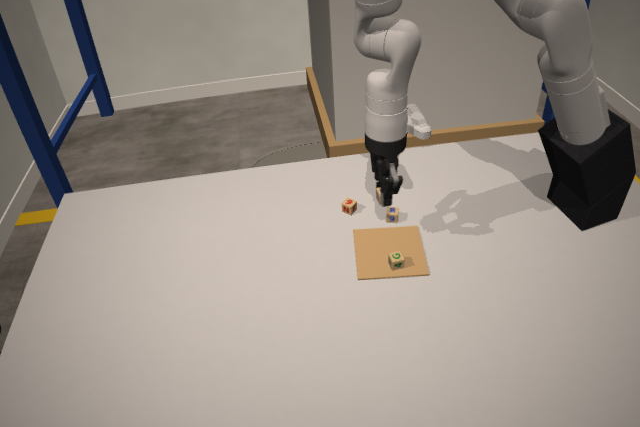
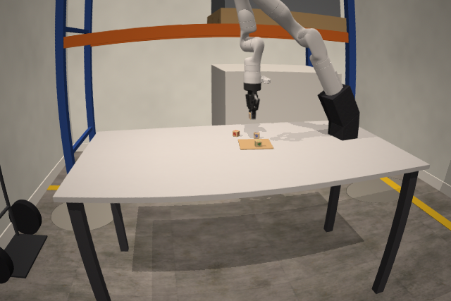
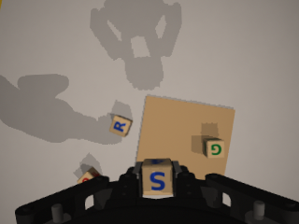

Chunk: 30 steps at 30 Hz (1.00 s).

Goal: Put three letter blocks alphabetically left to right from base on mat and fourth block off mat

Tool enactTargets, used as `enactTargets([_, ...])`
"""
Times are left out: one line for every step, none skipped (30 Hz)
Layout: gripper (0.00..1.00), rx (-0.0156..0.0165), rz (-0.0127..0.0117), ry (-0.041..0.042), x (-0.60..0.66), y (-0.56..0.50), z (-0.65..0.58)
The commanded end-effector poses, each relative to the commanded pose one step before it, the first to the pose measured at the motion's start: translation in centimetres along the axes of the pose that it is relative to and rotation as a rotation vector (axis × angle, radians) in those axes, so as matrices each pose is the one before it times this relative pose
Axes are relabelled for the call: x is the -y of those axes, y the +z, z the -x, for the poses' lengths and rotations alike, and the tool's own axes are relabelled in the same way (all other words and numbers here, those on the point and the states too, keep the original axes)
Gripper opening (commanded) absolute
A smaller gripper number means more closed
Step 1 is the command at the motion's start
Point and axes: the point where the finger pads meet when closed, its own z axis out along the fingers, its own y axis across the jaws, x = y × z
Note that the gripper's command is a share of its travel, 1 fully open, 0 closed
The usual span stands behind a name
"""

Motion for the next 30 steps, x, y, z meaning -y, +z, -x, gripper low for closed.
enactTargets([0.21,-0.00097,-0.00009,-0.00025,-0.001,0.217,-0.039])
enactTargets([0.21,0.00012,0.00003,0.0,0.001,0.153,-0.002])
enactTargets([0.21,0.0,0.00006,0.00003,-0.002,0.194,-0.003])
enactTargets([0.21,0.00001,-0.00002,-0.00001,-0.001,0.234,-0.003])
enactTargets([0.21,-0.00001,0.00001,0.00001,-0.002,0.273,-0.003])
enactTargets([0.21,0.00003,-0.00005,-0.00003,0.0,0.31,-0.004])
enactTargets([0.21,-0.00002,0.00004,0.00002,-0.003,0.348,-0.004])
enactTargets([0.21,0.0,0.0,0.0,-0.002,0.382,-0.005])
enactTargets([0.21,0.00001,-0.00001,0.0,-0.002,0.412,-0.005])
enactTargets([0.21,0.0,0.0,0.0,0.0,0.0,0.0])
enactTargets([0.21,0.0,0.0,0.0,0.0,0.0,0.0])
enactTargets([0.21,0.00001,-0.00001,-0.00001,-0.002,0.44,-0.006])
enactTargets([0.21,0.0,-0.00001,0.0,-0.002,0.463,-0.006])
enactTargets([0.21,0.0,0.0,0.0,-0.003,0.482,-0.006])
enactTargets([0.21,0.0,0.0,0.0,-0.003,0.496,-0.006])
enactTargets([0.21,0.0,0.0,0.0,-0.003,0.503,-0.006])
enactTargets([0.21,0.0,0.0,0.0,-0.003,0.505,-0.006])
enactTargets([0.21,0.0,0.0,0.0,-0.003,0.501,-0.006])
enactTargets([0.21,0.0,0.0,0.0,-0.003,0.49,-0.006])
enactTargets([0.21,0.0,0.0,0.0,-0.003,0.472,-0.006])
enactTargets([0.21,0.0,0.0,0.0,-0.002,0.448,-0.006])
enactTargets([0.21,0.0,0.0,0.0,-0.002,0.418,-0.006])
enactTargets([0.21,0.0,0.0,0.0,-0.002,0.383,-0.005])
enactTargets([0.21,0.0,0.0,0.0,-0.002,0.343,-0.004])
enactTargets([0.21,0.0,0.0,0.0,-0.002,0.298,-0.004])
enactTargets([0.21,0.0,0.0,0.0,-0.001,0.252,-0.003])
enactTargets([0.21,0.0,0.0,0.0,0.0,0.0,0.0])
enactTargets([0.21,0.0,0.0,0.0,0.0,0.0,0.0])
enactTargets([0.21,0.0,0.0,0.0,-0.001,0.204,-0.003])
enactTargets([0.21,0.0,0.0,0.0,-0.001,0.157,-0.002])
